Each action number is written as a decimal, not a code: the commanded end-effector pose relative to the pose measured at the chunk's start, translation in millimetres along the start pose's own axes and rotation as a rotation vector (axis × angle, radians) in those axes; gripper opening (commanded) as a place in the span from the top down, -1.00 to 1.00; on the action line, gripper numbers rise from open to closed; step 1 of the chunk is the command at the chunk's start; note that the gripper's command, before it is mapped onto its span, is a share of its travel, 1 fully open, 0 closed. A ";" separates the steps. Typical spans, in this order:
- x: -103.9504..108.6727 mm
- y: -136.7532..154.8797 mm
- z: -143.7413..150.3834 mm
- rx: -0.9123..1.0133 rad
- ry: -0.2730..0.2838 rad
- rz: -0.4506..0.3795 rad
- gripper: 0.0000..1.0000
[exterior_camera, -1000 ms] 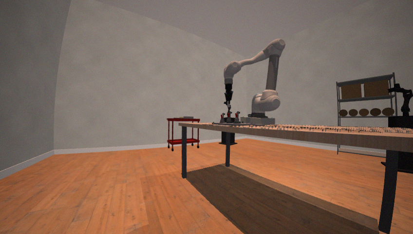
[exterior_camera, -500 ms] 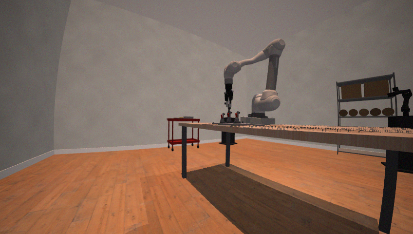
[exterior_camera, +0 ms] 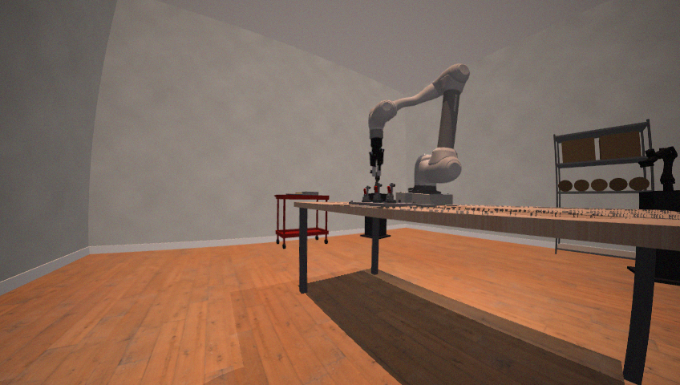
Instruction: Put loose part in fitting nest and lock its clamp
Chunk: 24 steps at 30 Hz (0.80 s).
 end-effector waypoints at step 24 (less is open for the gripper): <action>0.0 0.0 0.0 0.000 0.000 0.000 -0.25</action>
Point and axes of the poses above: the point where the finger pads meet when closed, its own x axis back along the fingers, its own z axis across the jaws, y = z × x, the point moved 5 cm from there along x, back along the fingers, and after that the axes turned 5 degrees about x, right-handed, at the moved point
